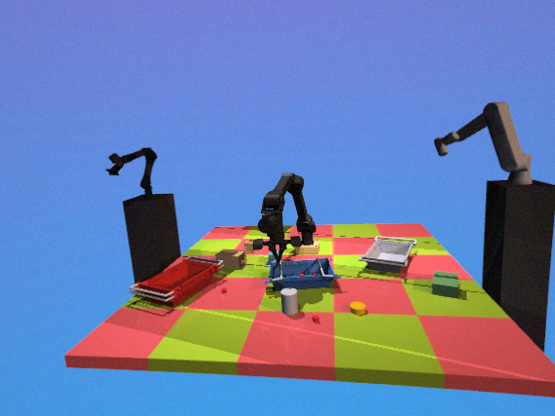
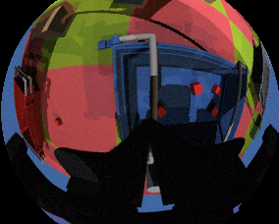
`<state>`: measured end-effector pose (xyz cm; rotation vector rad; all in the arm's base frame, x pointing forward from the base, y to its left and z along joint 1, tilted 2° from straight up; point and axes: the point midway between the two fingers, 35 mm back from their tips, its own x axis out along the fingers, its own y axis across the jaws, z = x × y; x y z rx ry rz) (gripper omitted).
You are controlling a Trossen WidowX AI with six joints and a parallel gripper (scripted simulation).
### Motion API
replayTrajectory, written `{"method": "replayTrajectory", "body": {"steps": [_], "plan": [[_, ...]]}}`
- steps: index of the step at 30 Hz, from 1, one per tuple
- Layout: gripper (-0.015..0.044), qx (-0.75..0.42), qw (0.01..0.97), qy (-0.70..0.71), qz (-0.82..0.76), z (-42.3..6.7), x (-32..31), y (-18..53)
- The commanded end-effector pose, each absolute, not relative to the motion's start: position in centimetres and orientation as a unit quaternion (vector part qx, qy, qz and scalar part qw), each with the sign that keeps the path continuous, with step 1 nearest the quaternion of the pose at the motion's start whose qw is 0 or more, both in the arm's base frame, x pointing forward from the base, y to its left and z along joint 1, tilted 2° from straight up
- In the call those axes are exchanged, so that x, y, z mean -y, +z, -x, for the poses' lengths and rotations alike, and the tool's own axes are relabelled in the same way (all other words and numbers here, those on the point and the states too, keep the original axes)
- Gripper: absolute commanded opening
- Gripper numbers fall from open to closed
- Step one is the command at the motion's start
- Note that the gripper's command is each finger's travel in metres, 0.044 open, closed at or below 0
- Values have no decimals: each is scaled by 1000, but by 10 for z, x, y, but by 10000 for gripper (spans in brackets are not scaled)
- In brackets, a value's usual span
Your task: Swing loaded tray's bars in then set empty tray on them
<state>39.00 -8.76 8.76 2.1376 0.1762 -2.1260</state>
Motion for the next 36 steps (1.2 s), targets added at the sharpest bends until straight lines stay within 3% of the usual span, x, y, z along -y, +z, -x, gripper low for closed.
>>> {"method": "replayTrajectory", "body": {"steps": [1,8,16,24,25,36], "plan": [[0,-58,61,-703,-707,-390,88,88],[0,-58,61,-703,-707,-390,88,88],[210,-58,61,-703,-707,-391,88,93],[420,-58,61,-702,-707,-389,87,169],[440,-67,67,-706,-702,-391,85,141],[440,-489,483,-512,-515,-384,-39,133]]}}
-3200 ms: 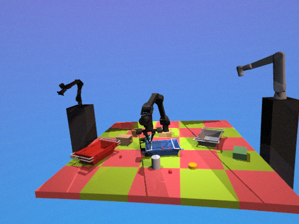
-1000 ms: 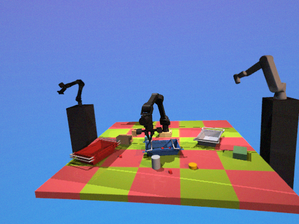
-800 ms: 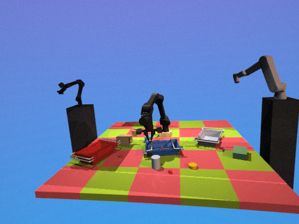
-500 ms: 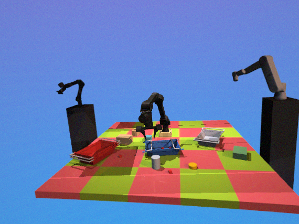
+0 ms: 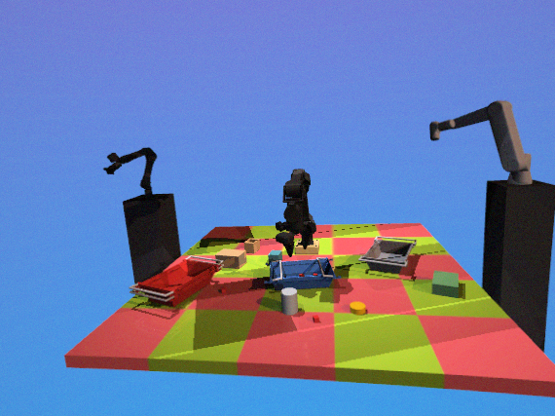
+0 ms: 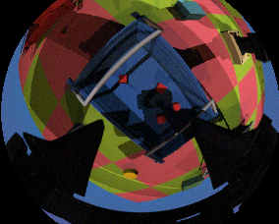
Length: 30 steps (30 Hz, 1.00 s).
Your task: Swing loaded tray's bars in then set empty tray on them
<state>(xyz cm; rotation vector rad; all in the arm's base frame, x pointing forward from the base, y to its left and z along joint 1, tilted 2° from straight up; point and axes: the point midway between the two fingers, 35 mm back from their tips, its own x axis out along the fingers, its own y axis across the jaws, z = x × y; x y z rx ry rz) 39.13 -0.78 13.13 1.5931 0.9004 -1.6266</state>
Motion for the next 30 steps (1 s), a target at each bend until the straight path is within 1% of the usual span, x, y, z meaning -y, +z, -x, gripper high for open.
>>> {"method": "replayTrajectory", "body": {"steps": [1,4,6,11,15,22,26,30], "plan": [[440,-521,515,-479,-483,-381,-50,133],[440,-604,598,-370,-376,-371,-84,130],[440,-635,629,-314,-322,-365,-99,129],[440,-689,684,-165,-175,-347,-135,126],[440,-707,704,-38,-51,-330,-162,124],[440,-684,684,187,172,-296,-204,119],[440,-639,642,308,292,-275,-225,116],[440,-573,580,418,401,-252,-244,113]]}}
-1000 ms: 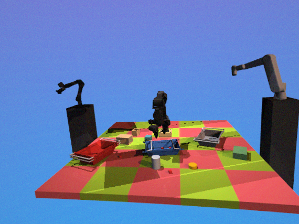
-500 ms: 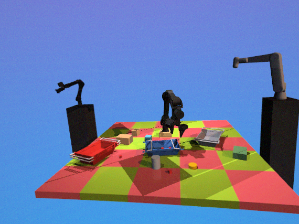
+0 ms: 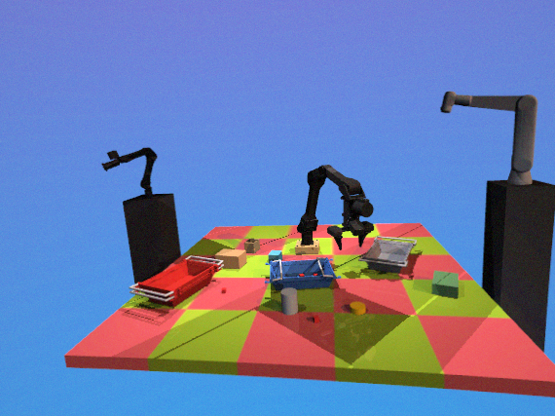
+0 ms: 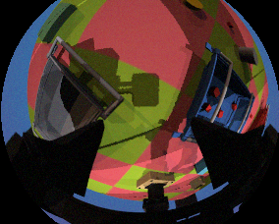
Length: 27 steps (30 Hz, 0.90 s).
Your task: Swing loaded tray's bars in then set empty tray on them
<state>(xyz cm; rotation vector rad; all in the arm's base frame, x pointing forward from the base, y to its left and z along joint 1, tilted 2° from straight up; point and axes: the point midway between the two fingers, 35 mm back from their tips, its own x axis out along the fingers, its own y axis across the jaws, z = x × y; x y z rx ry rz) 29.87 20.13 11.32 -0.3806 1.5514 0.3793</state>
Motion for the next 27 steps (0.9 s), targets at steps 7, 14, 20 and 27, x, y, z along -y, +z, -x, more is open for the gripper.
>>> {"method": "replayTrajectory", "body": {"steps": [7,14,20,27], "plan": [[440,-416,428,575,559,-210,-271,108],[440,-219,236,677,662,-165,-291,103],[440,-115,135,703,689,-143,-298,100],[440,-115,135,703,689,-143,-298,100]]}}
